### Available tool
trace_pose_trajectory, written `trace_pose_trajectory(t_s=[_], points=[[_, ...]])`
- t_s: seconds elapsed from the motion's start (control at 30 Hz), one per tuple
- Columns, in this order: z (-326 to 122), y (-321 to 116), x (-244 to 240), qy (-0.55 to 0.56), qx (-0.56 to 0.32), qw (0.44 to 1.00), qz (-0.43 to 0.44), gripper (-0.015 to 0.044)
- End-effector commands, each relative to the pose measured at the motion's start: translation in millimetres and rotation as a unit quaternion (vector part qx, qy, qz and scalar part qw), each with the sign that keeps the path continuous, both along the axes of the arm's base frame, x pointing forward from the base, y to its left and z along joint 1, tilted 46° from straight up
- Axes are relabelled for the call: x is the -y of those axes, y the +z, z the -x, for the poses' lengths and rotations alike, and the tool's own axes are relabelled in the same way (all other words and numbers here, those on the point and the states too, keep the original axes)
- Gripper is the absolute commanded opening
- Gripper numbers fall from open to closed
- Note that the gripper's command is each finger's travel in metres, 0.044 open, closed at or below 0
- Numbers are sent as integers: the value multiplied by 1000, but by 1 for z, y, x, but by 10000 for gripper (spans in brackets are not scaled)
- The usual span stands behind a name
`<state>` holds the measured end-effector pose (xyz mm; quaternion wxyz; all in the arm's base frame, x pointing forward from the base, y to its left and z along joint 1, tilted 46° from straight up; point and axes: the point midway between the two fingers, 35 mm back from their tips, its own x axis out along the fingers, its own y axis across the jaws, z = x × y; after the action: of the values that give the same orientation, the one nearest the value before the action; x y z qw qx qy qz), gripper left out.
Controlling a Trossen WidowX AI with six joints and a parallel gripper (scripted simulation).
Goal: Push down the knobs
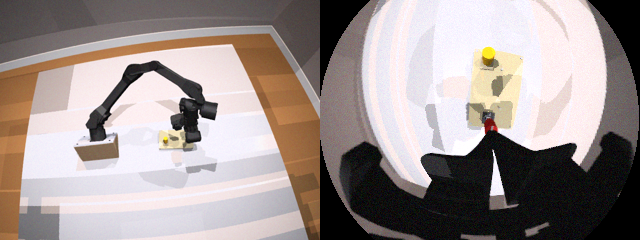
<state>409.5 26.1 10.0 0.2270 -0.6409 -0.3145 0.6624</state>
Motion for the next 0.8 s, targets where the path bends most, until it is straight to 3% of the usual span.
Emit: trace_pose_trajectory(t_s=[0.0,0.77], points=[[1,0,0,-3,-1,1000,-1,0],[1,-4,-4,-3,-1,1000,-1,0]])
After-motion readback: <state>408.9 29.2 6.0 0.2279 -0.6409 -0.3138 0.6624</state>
